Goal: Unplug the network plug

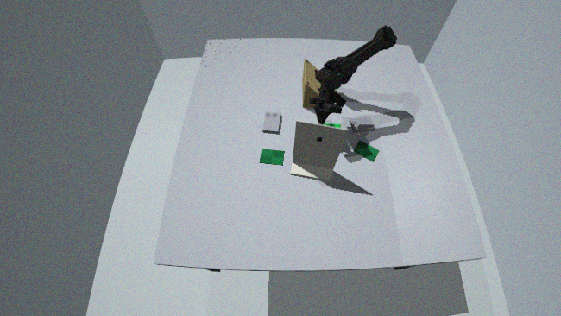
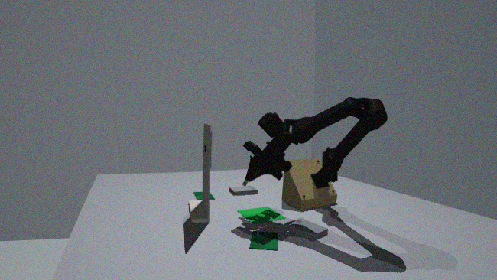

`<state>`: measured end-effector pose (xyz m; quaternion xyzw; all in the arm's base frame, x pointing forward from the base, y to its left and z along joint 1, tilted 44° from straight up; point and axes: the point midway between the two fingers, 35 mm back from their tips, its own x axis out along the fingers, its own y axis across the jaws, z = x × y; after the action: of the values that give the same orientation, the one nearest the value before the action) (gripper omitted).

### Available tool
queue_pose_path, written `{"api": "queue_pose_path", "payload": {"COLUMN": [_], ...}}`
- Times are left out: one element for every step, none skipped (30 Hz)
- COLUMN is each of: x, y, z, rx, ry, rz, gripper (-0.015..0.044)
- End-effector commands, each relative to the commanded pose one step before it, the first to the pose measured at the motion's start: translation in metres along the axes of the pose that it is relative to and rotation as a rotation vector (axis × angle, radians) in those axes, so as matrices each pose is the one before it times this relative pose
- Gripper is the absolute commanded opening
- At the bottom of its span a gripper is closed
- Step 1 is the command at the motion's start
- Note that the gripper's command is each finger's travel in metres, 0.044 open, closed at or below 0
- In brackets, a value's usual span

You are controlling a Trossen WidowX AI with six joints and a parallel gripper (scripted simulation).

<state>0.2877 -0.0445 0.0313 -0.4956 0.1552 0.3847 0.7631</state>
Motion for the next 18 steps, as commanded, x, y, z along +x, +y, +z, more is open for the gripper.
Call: {"api": "queue_pose_path", "payload": {"x": [0.00295,0.00057,0.00054,0.00052,0.0005,0.00048,0.00046,0.00044,0.00041,0.00039,0.00037,0.00035,0.00033,0.00031,0.00029,0.00027,0.00024,0.00022], "y": [0.00675,0.00141,0.00131,0.00122,0.00112,0.00102,0.00092,0.00082,0.00072,0.00062,0.00052,0.00042,0.00033,0.00023,0.00013,0.00004,-0.00006,-0.00015], "z": [0.00743,0.00202,0.00203,0.00204,0.00205,0.00206,0.00206,0.00205,0.00205,0.00204,0.00203,0.00201,0.00199,0.00197,0.00194,0.00192,0.00188,0.00185], "rx": [-0.037,-0.009,-0.0088,-0.0087,-0.0085,-0.0083,-0.0081,-0.0079,-0.0078,-0.0076,-0.0074,-0.0073,-0.0071,-0.007,-0.0068,-0.0067,-0.0066,-0.0064], "ry": [-0.08002,-0.01903,-0.01907,-0.01909,-0.01909,-0.01906,-0.01901,-0.01891,-0.01883,-0.01871,-0.01856,-0.01838,-0.01819,-0.01797,-0.01772,-0.01746,-0.01717,-0.01684], "rz": [0.03098,0.00547,0.00477,0.00406,0.00335,0.00265,0.00194,0.00124,0.00054,-0.00016,-0.00085,-0.00153,-0.00221,-0.00289,-0.00355,-0.00421,-0.00486,-0.00549], "gripper": [0.0,0.0,0.0,0.0,0.0,0.0,0.0,0.0,0.0,0.0,0.0,0.0,0.0,0.0,0.0,0.0,0.0,0.0]}}
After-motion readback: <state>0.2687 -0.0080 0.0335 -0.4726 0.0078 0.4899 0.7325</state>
